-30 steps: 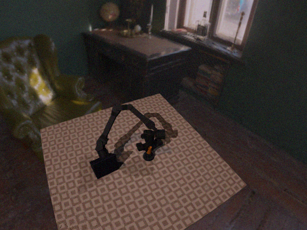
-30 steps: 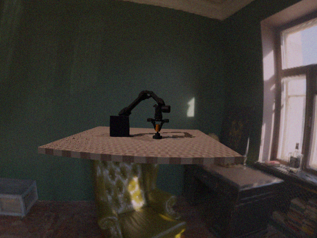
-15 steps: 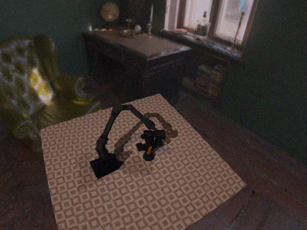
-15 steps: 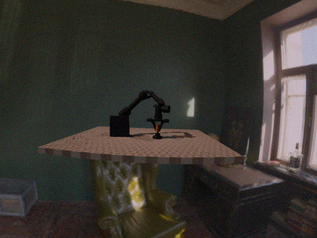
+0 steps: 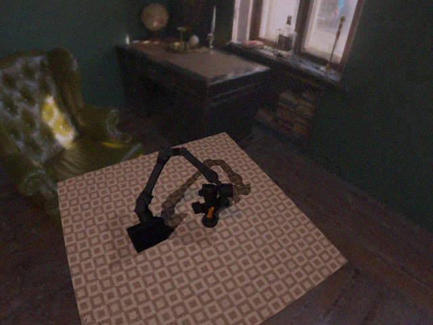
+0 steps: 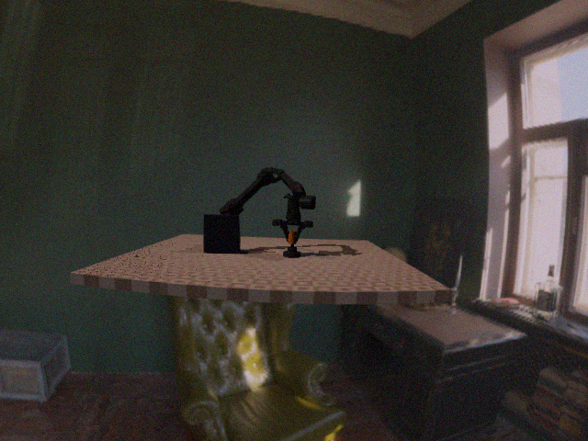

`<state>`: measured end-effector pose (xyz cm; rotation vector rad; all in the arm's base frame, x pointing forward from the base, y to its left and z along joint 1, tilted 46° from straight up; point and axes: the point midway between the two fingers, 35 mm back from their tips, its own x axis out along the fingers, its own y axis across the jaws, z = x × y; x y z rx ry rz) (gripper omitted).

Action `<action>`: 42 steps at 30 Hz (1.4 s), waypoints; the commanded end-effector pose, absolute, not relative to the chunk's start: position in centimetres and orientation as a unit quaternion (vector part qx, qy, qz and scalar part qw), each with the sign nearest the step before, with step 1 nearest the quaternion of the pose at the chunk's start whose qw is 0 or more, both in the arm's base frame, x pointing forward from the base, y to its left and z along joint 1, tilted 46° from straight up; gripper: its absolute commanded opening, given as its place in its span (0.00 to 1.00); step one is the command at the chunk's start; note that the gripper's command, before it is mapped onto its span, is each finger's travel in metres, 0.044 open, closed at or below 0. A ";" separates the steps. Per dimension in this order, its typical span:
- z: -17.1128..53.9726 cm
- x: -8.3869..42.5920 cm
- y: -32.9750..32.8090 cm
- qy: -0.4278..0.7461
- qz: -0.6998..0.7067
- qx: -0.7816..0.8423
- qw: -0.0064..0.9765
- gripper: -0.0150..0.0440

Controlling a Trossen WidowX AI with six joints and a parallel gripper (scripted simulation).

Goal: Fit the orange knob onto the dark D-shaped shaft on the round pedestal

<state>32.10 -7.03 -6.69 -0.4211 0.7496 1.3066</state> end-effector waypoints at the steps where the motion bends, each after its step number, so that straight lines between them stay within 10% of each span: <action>1: -6.4 32.3 -7.3 0.334 0.588 -0.196 0.710 0.25; 42: -6.5 32.5 -7.4 0.273 0.619 -0.266 0.687 0.25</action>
